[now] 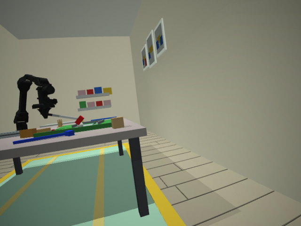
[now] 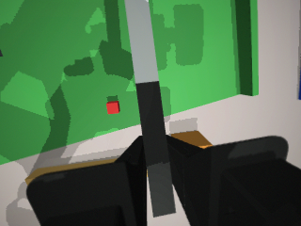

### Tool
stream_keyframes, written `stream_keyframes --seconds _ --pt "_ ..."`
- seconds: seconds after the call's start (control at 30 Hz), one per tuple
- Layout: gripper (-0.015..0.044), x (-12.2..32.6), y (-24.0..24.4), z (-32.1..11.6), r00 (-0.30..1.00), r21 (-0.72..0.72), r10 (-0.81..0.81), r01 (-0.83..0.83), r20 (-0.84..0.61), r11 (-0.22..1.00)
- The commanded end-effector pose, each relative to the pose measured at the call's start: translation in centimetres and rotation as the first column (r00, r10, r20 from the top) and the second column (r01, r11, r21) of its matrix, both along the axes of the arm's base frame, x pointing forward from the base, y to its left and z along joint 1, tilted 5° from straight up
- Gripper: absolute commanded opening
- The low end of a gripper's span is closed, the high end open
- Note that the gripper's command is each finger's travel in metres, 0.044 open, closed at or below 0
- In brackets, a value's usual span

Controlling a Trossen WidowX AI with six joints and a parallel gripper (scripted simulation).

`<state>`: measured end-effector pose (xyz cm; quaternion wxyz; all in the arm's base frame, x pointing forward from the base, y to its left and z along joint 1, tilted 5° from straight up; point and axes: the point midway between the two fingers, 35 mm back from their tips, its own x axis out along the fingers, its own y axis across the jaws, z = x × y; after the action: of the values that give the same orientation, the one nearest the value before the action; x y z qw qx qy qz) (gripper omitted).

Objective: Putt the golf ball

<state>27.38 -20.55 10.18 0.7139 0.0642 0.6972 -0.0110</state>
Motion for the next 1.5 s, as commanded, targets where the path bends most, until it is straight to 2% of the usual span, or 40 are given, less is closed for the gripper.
stream_keyframes --seconds 0.0,0.57,0.93,1.2,1.47 --pt "0.0 0.2 -0.1 -0.3 1.0 -0.008 -0.004 0.004 0.01 1.0" --pt "0.0 0.2 0.1 -3.0 1.0 -0.008 -0.004 0.004 0.01 1.0" --pt "0.0 0.1 0.1 -2.8 1.0 -0.004 0.0 0.0 0.005 1.0" --pt "0.0 -0.1 -2.8 -3.2 1.0 -0.01 -0.004 0.004 0.009 1.0" --pt "0.0 -0.2 -2.6 -3.4 1.0 -0.005 -0.008 0.008 0.005 1.0"
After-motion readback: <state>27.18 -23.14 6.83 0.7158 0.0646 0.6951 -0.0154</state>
